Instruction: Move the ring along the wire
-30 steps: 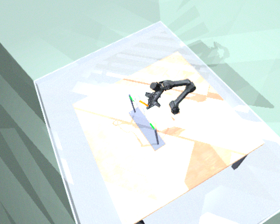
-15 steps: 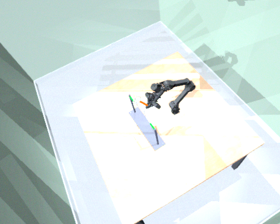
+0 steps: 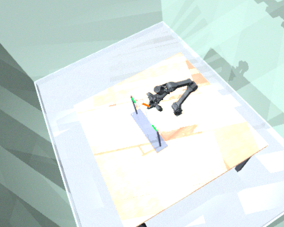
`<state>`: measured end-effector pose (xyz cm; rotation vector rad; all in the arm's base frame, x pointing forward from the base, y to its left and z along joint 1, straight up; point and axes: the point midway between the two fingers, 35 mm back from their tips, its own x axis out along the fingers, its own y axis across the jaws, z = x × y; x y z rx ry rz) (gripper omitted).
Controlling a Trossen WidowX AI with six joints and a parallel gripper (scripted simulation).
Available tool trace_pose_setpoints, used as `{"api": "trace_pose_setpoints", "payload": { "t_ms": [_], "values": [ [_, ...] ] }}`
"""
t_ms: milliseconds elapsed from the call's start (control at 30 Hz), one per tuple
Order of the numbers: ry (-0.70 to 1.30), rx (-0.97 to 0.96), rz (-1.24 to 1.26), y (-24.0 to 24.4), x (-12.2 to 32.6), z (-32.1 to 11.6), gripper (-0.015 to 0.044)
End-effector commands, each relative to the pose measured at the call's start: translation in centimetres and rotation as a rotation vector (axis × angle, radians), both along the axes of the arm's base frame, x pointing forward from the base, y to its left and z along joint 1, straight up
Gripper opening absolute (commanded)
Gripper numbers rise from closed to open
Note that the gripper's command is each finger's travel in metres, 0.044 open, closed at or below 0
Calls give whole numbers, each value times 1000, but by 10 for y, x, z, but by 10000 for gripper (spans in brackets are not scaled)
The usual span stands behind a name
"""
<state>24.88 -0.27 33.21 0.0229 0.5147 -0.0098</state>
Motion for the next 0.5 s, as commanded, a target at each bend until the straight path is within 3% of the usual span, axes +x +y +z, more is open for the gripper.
{"api": "trace_pose_setpoints", "payload": {
  "t_ms": [0, 467],
  "values": [
    [-12, -60, -1, -2, -1, 2, -150],
    [-29, -271, -10, -11, 0, 2, -150]
  ]
}}
